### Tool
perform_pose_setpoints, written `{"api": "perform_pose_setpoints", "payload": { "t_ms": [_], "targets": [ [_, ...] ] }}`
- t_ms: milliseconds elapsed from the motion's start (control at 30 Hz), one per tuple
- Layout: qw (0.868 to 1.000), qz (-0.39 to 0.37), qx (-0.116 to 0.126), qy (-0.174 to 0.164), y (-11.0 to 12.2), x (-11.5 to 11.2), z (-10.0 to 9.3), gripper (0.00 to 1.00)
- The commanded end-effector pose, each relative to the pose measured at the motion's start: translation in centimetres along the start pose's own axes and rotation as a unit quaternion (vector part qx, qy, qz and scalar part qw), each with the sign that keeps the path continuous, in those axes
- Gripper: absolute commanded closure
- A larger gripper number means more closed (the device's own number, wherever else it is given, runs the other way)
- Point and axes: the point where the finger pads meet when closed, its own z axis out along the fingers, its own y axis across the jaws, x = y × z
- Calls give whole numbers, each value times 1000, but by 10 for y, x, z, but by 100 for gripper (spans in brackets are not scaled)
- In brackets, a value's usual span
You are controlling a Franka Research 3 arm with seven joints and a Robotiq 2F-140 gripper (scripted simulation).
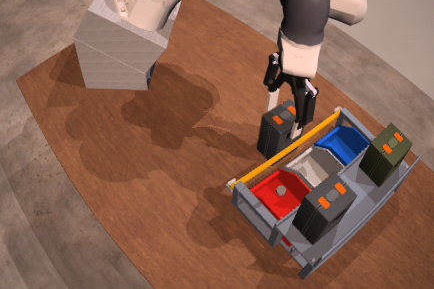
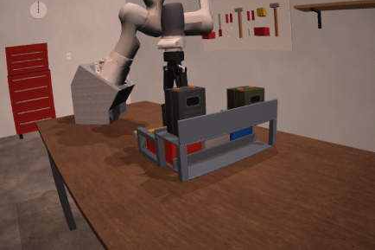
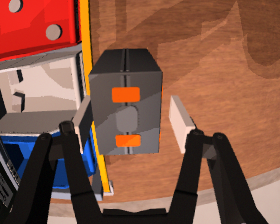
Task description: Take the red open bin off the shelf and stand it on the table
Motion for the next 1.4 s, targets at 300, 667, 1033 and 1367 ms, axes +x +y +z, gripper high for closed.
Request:
{"api": "perform_pose_setpoints", "payload": {
  "t_ms": [300, 667, 1033, 1367],
  "targets": [
    [1000, -18, 11, 3, -6, 3, 8, 43],
    [1000, -18, 11, 3, -6, 3, 6, 43],
    [1000, -17, 10, 3, -6, 3, 5, 43],
    [1000, -18, 11, 3, -7, 3, 4, 43]
  ]
}}
